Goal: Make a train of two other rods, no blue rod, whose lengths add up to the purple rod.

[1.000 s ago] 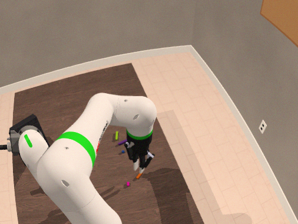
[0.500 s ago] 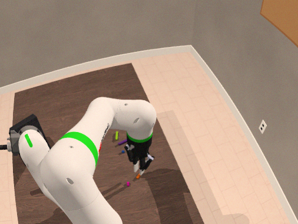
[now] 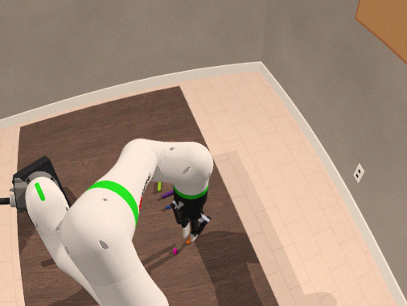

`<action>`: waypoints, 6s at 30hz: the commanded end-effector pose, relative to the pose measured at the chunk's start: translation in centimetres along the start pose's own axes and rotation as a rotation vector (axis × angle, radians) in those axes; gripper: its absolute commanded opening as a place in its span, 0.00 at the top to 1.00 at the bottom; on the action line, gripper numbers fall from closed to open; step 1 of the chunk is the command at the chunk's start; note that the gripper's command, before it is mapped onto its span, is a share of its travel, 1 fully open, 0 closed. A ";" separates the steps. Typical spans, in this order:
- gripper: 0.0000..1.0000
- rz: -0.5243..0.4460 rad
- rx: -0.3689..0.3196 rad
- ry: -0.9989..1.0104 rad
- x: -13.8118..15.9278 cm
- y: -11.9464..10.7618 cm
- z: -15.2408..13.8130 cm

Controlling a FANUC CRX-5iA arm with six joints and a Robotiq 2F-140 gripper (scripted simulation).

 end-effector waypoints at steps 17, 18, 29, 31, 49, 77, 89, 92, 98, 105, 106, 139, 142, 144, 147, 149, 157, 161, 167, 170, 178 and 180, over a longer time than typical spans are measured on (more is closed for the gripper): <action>0.85 0.000 0.000 0.000 0.0 0.8 0.0; 0.85 0.000 0.000 0.000 0.0 0.8 0.0; 0.85 0.000 0.000 0.000 0.0 0.8 0.0; 0.85 0.000 0.000 0.000 0.0 0.8 0.0; 0.85 0.000 0.000 0.000 0.0 0.8 0.0; 0.85 0.000 0.000 0.000 0.0 2.3 0.0; 0.85 0.000 0.000 0.000 0.0 2.5 0.0; 0.85 0.000 0.000 0.000 0.0 2.5 0.0; 0.85 0.000 0.000 0.000 0.0 2.5 0.0; 0.85 0.000 0.000 0.000 0.0 2.5 0.0; 0.85 0.000 0.000 0.000 0.0 2.5 0.0; 0.97 0.000 0.000 0.000 0.0 2.5 0.0; 0.97 0.000 0.000 0.000 0.0 2.5 0.0; 0.97 0.000 0.000 0.000 0.0 2.5 0.0; 0.97 0.000 0.000 0.000 0.0 2.5 0.0; 0.97 0.000 0.000 0.000 0.0 2.5 0.0; 0.97 0.000 0.000 0.000 0.0 2.5 0.0; 0.97 0.000 0.000 0.000 0.0 1.5 0.0; 0.97 0.000 0.000 0.000 0.0 -2.3 0.0; 0.97 0.000 0.000 0.000 0.0 -3.1 0.0; 0.97 0.000 0.000 0.000 0.0 -7.3 0.0; 0.97 0.000 0.000 0.000 0.0 -7.5 0.0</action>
Point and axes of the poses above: the point where the finger pads meet when closed, its own y axis out along the fingers, its own z axis across the jaws, x = y × z, the point moved 7 cm from there along -y, back along the fingers, and after that the axes turned 6 degrees about y, right-handed, at the moved point
